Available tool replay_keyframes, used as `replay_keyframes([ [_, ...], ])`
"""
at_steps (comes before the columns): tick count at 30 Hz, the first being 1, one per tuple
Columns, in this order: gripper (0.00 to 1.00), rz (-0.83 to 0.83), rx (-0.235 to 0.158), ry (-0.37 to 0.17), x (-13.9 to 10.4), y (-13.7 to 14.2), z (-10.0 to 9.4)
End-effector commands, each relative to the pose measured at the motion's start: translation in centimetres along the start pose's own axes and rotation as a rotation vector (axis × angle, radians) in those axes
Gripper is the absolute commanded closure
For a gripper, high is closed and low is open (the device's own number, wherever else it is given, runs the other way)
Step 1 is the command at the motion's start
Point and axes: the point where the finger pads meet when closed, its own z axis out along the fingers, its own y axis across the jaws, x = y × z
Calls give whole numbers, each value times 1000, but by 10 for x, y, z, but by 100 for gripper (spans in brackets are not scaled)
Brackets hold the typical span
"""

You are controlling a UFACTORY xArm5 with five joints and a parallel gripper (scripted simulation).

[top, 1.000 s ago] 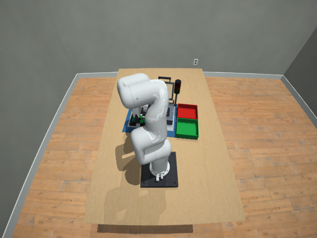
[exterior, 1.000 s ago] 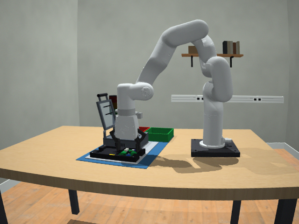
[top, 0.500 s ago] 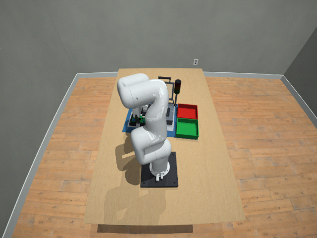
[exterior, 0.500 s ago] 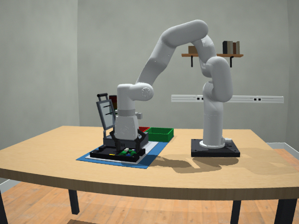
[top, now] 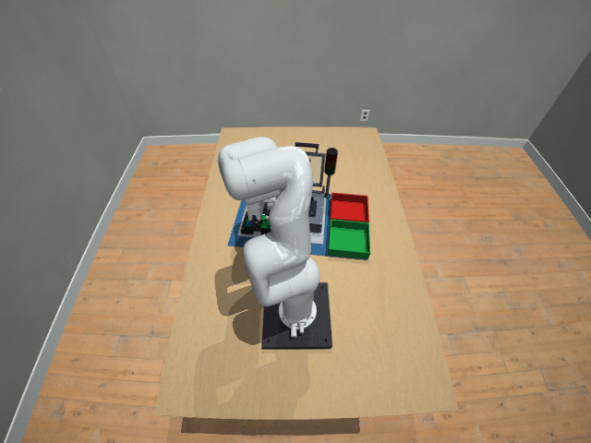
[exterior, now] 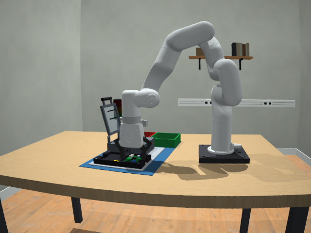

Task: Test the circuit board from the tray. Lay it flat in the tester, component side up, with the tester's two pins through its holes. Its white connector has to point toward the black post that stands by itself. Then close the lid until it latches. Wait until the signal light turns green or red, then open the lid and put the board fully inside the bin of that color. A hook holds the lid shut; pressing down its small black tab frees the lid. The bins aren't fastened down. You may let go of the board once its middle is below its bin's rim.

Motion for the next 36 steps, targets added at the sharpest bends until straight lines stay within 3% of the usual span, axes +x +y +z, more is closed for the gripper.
replay_keyframes([
  [1,0,0,3,-2,-1,-1,2],
  [13,0,0,3,-2,-1,-1,2],
  [14,5,0,3,-2,-1,-1,2],
  [36,11,0,3,-2,-1,-1,2],
])
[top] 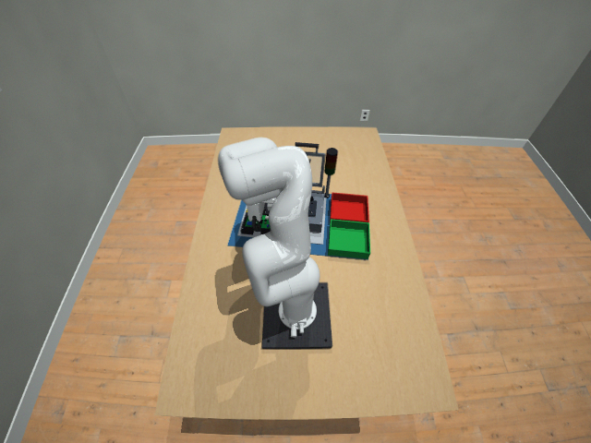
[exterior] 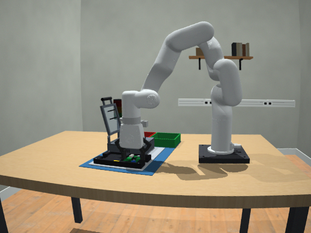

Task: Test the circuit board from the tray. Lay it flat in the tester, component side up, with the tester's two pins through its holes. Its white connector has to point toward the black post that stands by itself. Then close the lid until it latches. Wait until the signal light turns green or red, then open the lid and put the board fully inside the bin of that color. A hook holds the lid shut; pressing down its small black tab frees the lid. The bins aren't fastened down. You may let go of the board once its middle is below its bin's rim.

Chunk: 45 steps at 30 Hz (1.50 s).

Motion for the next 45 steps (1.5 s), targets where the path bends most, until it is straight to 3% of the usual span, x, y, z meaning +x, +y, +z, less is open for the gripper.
replay_keyframes([
  [1,11,0,3,-2,-1,-1,-1],
  [4,15,0,3,-2,-1,-1,-1],
  [17,15,0,3,-2,-1,-1,-1],
  [18,18,0,3,-2,-1,-1,-1],
  [45,21,0,3,-2,-1,-1,-1],
])
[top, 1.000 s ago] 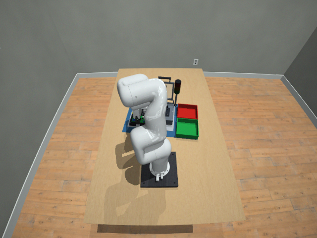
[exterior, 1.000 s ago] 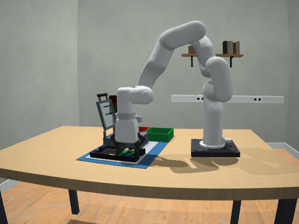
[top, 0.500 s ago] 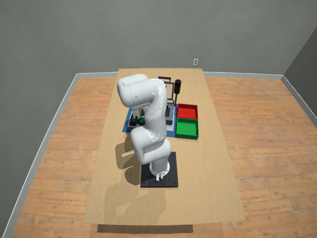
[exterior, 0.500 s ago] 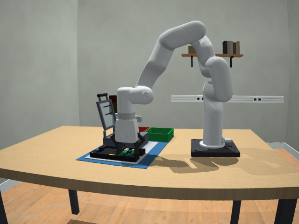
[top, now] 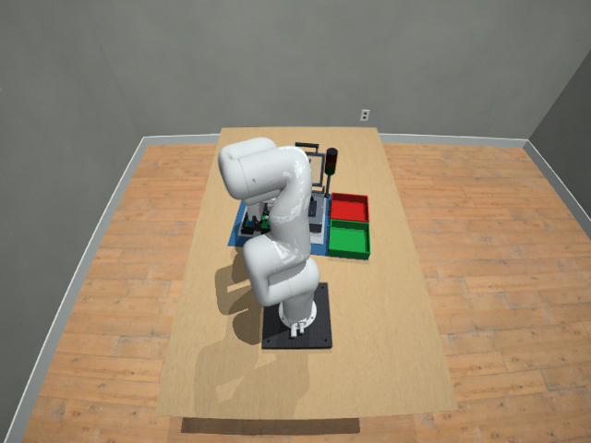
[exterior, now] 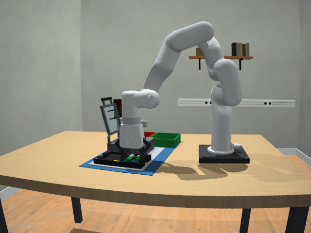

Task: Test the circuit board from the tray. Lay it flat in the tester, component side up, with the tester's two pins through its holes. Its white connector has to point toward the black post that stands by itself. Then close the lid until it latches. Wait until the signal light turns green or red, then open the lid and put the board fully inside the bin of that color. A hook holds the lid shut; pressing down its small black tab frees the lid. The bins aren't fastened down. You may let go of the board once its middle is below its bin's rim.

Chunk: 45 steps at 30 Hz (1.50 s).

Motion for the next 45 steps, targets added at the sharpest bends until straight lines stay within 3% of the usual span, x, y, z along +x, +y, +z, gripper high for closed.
replay_keyframes([
  [1,21,0,3,-1,-1,-1,-1],
  [32,21,0,3,-1,-1,-1,-5],
  [45,21,0,3,-1,0,-1,-23],
])
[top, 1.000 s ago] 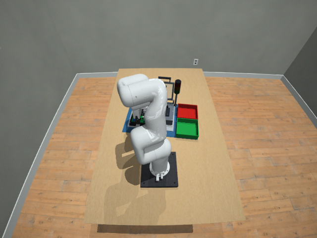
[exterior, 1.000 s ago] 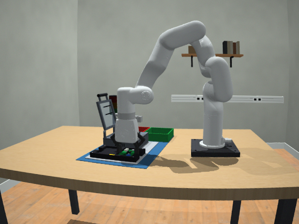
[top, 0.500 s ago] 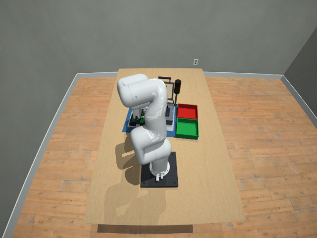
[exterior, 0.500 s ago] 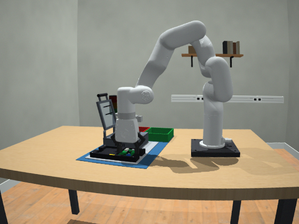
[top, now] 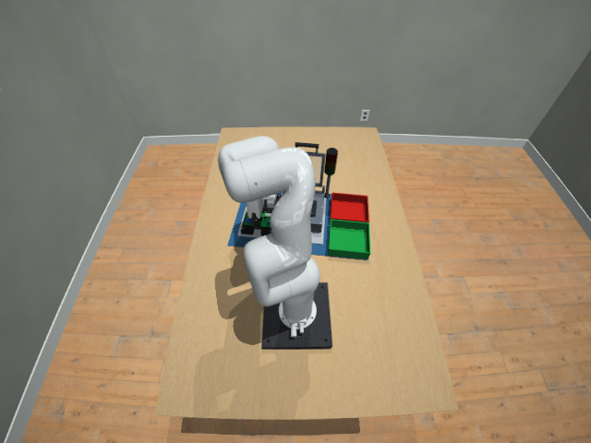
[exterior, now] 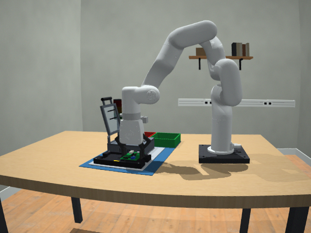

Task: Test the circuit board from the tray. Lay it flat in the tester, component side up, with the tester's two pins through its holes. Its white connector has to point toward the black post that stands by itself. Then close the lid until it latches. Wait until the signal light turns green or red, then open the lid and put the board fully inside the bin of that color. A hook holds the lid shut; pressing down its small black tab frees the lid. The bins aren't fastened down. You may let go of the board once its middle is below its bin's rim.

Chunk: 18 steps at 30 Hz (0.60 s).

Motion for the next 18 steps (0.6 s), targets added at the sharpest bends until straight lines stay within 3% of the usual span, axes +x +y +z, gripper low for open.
replay_keyframes([
  [1,21,0,3,-2,-1,-1,-7],
  [18,21,0,3,-2,0,-1,-14],
])
